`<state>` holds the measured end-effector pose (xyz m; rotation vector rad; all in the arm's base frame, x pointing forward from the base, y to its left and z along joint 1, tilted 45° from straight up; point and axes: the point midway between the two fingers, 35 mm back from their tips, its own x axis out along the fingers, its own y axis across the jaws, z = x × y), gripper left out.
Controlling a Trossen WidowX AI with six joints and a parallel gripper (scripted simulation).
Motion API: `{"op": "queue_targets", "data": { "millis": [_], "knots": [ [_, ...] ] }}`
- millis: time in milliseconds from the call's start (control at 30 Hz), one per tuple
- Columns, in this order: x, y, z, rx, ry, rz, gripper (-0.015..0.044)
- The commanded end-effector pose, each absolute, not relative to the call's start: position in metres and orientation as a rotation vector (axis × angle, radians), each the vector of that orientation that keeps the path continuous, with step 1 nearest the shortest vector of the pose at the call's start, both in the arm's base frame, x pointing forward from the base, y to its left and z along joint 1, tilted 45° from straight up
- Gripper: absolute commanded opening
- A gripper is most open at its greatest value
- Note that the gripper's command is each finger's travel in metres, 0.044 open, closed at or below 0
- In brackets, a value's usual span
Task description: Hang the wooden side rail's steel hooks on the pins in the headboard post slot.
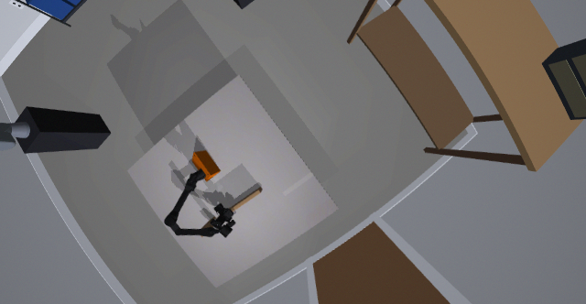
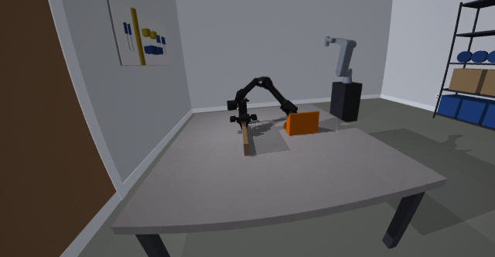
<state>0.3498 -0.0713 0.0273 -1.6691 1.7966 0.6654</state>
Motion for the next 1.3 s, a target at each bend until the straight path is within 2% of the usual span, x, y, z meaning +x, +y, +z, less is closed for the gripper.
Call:
{"op": "queue_targets", "data": {
  "millis": [0,1267],
  "knots": [
    [0.3499,-0.0704,0.0281,-1.687,1.797,0.693,0.0],
    [0.3502,-0.066,0.0326,-1.687,1.796,0.693,0.0]
  ]
}}
